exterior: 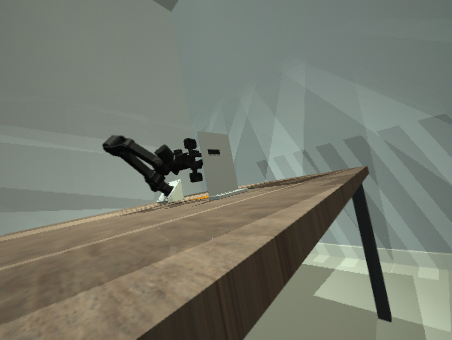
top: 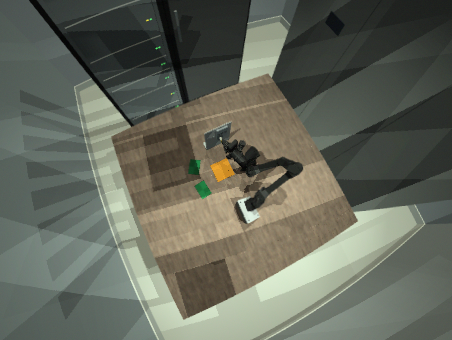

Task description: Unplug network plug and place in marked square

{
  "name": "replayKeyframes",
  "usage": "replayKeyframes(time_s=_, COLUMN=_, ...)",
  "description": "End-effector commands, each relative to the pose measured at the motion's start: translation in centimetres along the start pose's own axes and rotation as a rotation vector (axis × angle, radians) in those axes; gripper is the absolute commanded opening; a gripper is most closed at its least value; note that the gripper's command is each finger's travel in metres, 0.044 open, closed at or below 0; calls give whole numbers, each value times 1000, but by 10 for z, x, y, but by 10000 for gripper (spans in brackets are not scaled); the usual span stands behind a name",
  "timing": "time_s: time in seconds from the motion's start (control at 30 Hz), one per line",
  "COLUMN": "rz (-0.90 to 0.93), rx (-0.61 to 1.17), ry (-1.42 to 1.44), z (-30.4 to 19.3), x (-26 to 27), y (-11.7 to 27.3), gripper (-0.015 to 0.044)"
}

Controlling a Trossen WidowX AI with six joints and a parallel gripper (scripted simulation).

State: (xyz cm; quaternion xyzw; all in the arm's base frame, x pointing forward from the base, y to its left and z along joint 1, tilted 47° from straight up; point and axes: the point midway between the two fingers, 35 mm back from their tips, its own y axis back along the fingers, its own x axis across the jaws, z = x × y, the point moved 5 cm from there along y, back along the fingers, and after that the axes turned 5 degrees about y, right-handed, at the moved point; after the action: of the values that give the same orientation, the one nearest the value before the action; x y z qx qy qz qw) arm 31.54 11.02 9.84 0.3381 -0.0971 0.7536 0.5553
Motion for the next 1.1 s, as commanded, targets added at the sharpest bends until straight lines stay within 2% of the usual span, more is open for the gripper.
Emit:
replayKeyframes(time_s=0.0, rz=0, rx=-1, ry=5, z=-1, x=0, y=3, gripper=0)
replayKeyframes(time_s=1.07, rz=0, rx=0, ry=4, z=-6, x=1, y=22, gripper=0)
